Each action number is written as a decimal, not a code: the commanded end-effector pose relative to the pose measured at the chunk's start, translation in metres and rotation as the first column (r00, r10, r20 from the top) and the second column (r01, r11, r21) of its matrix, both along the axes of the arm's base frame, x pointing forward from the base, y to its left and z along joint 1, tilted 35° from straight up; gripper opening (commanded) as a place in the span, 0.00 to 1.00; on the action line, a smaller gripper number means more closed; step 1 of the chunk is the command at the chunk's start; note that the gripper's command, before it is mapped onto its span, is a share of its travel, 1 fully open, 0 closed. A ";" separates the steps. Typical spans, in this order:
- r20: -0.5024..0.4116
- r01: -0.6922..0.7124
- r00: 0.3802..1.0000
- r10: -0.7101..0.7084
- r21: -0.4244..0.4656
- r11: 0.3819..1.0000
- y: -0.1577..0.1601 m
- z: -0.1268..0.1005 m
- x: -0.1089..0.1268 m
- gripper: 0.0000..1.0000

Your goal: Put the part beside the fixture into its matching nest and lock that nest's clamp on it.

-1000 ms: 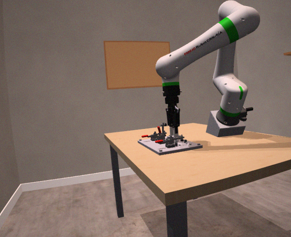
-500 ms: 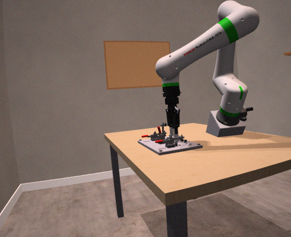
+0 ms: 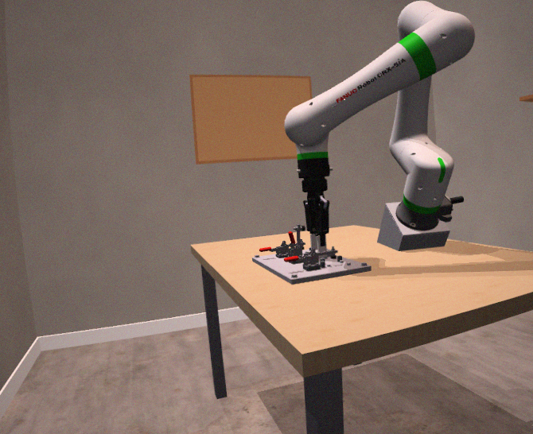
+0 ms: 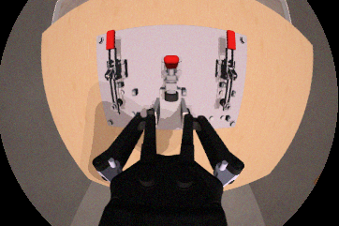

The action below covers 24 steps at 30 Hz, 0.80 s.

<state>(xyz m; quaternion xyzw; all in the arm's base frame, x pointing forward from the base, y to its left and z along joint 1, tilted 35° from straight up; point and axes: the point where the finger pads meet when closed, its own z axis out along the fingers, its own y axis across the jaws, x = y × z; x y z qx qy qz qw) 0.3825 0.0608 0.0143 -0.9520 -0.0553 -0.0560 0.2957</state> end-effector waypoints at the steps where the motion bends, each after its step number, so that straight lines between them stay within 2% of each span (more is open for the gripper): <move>1: 0.000 0.000 1.000 0.000 0.000 1.000 0.000 0.000 0.000 0.00; 24: 0.000 0.000 1.000 0.000 0.000 1.000 -0.002 -0.001 0.002 0.00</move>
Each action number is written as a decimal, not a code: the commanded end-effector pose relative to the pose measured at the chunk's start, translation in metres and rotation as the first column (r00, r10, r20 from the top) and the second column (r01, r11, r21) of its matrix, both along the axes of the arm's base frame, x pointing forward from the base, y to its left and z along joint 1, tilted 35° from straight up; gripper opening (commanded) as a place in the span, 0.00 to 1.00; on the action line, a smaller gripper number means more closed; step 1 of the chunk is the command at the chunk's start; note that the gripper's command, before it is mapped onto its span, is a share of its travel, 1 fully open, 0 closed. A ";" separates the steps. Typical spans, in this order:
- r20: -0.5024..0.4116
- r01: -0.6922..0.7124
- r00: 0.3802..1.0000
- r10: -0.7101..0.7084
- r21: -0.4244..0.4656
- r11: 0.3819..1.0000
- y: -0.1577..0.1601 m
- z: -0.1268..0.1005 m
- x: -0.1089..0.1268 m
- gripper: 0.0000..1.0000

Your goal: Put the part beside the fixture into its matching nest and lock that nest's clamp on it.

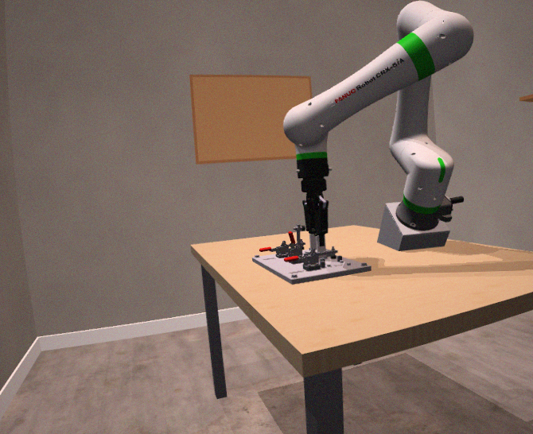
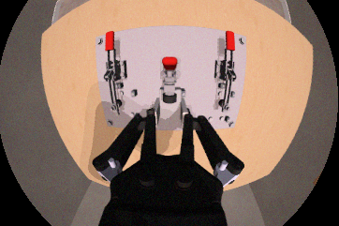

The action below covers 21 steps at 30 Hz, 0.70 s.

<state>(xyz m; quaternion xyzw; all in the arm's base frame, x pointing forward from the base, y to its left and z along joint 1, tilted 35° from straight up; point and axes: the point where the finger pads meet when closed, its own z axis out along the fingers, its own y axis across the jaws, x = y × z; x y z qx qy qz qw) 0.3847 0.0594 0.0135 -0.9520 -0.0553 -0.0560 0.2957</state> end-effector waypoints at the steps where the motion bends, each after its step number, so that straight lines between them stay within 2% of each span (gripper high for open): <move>1: 0.000 0.000 1.000 0.000 0.000 1.000 0.000 0.000 0.000 0.00; 17: 0.000 0.000 1.000 0.000 0.000 1.000 0.000 0.000 0.000 0.00; 18: 0.000 0.000 1.000 0.000 0.000 1.000 0.000 0.000 0.000 0.58; 21: 0.000 0.000 1.000 0.000 0.000 1.000 0.000 0.000 0.000 0.58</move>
